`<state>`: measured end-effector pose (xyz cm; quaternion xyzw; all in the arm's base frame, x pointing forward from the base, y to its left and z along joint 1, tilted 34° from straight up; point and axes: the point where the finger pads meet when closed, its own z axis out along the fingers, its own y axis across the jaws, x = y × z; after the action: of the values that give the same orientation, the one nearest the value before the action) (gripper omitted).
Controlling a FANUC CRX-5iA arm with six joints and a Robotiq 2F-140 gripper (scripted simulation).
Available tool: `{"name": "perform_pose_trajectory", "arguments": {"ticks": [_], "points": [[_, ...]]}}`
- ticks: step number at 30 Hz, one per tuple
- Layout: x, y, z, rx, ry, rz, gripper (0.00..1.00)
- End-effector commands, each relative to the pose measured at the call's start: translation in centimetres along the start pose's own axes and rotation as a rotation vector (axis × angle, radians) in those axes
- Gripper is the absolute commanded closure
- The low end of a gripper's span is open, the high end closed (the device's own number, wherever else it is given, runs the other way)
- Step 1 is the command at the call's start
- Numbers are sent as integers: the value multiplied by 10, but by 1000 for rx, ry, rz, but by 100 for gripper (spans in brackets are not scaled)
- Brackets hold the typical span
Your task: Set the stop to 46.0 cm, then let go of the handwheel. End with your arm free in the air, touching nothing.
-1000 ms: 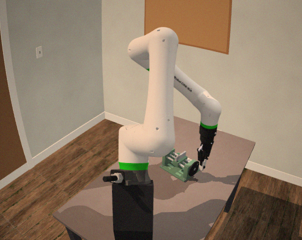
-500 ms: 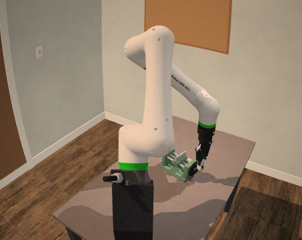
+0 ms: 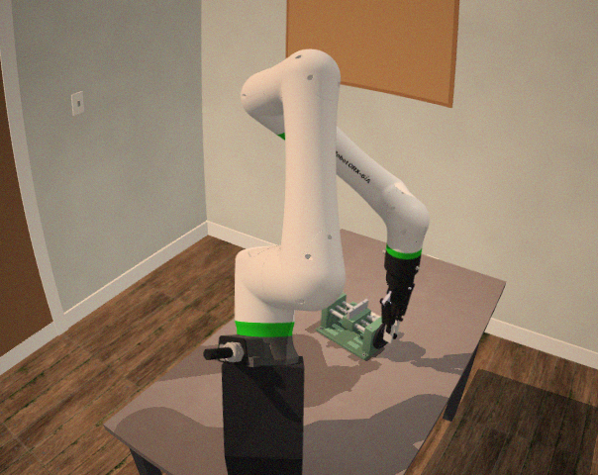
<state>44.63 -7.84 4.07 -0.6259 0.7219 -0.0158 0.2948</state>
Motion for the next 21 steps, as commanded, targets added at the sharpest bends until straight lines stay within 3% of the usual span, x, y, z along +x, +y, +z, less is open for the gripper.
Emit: {"name": "perform_pose_trajectory", "arguments": {"ticks": [1,21], "points": [[0,6,4,0,0,0,96],[0,14,44,0,0,0,96]]}}
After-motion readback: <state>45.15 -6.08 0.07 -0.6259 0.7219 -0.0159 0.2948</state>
